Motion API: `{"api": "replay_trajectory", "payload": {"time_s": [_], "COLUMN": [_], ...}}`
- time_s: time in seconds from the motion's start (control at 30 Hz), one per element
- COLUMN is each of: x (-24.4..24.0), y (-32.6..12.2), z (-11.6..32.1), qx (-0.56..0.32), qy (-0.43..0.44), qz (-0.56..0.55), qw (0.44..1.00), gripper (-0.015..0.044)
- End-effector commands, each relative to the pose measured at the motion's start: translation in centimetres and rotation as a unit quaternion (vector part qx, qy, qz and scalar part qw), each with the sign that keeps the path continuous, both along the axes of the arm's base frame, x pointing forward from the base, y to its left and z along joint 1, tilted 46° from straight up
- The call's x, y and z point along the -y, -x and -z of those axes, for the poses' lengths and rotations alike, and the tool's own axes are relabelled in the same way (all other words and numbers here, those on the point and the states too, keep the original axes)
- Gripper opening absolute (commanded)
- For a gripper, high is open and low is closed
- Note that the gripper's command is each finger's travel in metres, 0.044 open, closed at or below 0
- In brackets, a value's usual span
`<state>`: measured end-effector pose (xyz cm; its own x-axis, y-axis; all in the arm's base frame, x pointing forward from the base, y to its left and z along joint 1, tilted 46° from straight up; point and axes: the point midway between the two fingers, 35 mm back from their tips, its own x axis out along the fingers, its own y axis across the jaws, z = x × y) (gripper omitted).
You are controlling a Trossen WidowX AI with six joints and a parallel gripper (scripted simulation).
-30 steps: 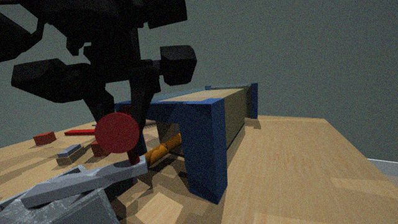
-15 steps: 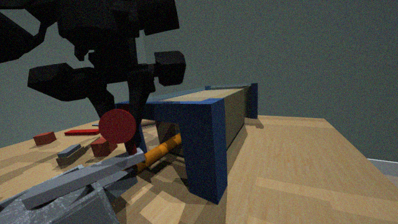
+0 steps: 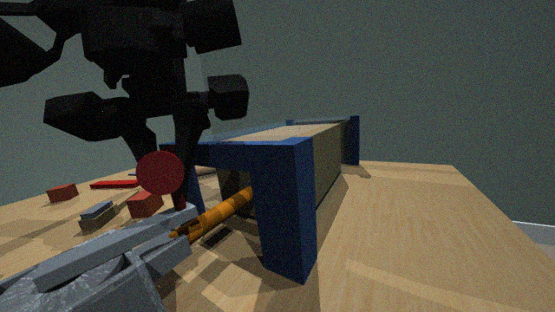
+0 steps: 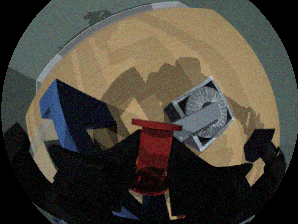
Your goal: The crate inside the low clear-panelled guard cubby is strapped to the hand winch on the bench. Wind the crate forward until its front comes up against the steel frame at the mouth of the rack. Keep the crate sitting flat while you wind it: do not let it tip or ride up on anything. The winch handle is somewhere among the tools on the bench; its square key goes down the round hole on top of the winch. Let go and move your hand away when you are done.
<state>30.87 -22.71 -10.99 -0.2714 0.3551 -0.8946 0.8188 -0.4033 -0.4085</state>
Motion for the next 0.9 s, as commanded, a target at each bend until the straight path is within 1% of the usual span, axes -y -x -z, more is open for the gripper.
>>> {"api": "replay_trajectory", "payload": {"time_s": [0.0, 0.87], "x": [-1.6, -3.7], "y": [0.0, 1.0], "z": [-0.8, -2.9], "qx": [-0.007, -0.008], "qy": [-0.015, -0.016], "qz": [-0.002, -0.002], "qw": [1.0, 1.0], "gripper": [0.0, 0.0]}}
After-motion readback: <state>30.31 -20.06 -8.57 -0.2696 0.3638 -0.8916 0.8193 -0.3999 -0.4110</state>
